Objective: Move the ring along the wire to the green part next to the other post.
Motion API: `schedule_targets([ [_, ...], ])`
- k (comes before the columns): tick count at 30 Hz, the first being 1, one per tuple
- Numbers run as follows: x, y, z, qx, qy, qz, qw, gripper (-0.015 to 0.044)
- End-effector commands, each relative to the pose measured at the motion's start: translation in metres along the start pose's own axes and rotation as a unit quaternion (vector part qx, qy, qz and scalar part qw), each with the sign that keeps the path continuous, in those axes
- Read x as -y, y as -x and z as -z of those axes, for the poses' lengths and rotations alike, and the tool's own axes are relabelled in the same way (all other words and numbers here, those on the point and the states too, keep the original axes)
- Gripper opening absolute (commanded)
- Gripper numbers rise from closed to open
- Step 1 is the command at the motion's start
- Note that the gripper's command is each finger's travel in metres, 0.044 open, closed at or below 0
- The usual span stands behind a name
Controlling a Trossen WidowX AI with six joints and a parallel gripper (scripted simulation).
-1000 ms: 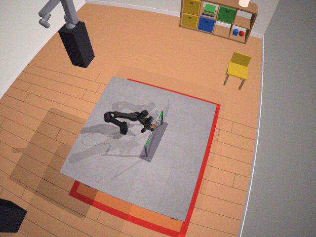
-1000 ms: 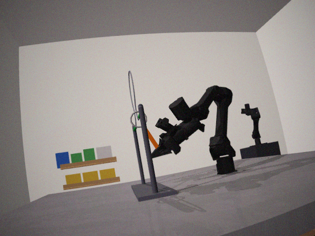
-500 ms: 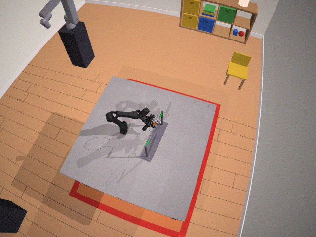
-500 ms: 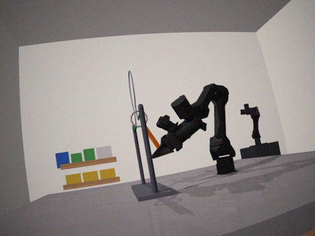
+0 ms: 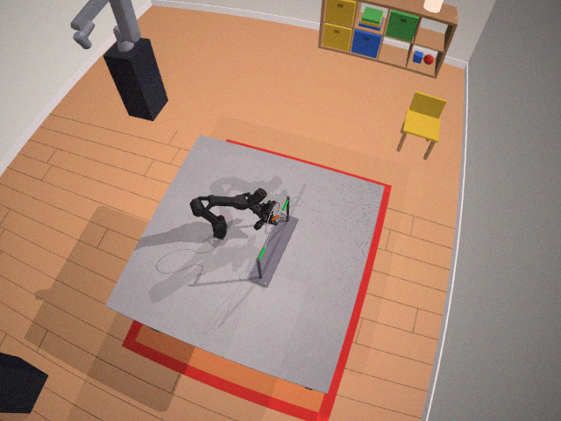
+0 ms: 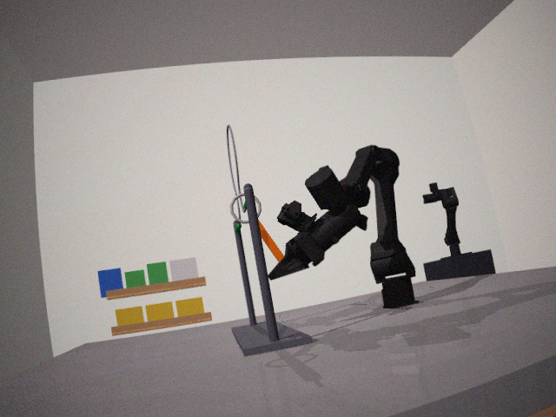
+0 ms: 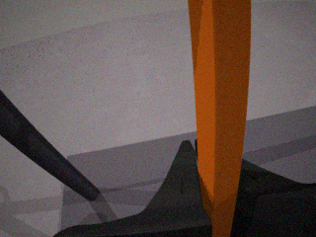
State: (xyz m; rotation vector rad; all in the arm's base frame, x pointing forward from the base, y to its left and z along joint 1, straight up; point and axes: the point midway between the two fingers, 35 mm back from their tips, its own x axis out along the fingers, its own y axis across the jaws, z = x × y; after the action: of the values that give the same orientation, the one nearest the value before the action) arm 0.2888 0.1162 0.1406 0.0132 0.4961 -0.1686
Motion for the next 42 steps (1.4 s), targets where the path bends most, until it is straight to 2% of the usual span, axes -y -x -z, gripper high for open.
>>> schedule_targets([
  [1, -0.005, -0.001, 0.001, -0.001, -0.001, 0.003, 1.000, -0.0150],
  [42, -0.039, -0.001, 0.008, 0.004, -0.002, 0.006, 1.000, -0.0150],
])
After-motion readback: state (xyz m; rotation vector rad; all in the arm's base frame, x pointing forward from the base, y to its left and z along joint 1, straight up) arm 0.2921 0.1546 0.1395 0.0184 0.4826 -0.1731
